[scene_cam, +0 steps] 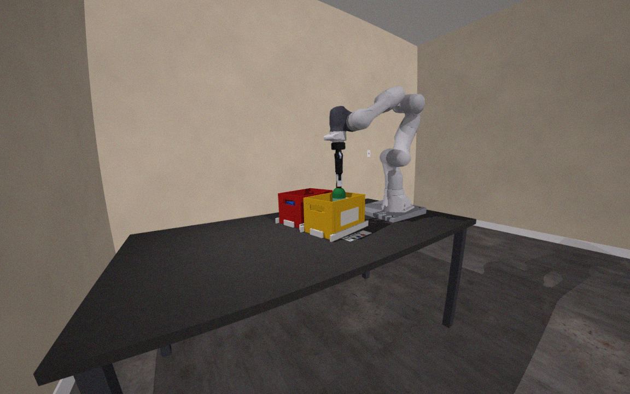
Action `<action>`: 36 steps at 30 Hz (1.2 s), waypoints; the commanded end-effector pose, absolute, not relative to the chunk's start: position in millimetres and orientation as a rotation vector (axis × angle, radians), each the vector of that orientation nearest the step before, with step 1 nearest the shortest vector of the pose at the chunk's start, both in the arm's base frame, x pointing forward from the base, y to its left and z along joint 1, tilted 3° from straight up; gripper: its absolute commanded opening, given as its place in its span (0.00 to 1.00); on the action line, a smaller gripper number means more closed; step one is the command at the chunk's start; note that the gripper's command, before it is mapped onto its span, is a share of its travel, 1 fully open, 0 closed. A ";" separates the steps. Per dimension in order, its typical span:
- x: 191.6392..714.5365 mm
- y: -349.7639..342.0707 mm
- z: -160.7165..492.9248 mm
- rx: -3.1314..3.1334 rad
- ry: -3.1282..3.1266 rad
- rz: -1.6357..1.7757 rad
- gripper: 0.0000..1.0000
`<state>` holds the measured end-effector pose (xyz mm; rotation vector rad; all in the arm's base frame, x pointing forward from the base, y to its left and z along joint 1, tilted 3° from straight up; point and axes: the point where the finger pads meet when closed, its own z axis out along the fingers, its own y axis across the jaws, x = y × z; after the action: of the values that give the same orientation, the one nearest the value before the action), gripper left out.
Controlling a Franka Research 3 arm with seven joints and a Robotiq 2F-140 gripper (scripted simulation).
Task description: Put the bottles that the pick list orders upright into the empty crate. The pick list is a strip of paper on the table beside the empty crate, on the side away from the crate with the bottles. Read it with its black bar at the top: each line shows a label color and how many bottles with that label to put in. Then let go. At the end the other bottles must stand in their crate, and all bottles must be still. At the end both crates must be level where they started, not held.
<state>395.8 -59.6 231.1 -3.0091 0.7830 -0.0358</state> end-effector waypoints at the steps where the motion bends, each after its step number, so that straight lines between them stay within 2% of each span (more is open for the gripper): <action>1: 401.8 -59.8 231.3 -3.007 0.786 -0.065 0.00; 36: 403.5 -59.2 200.4 -3.007 0.786 -0.065 0.00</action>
<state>397.3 -58.8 199.2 -3.0092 0.7823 -0.0348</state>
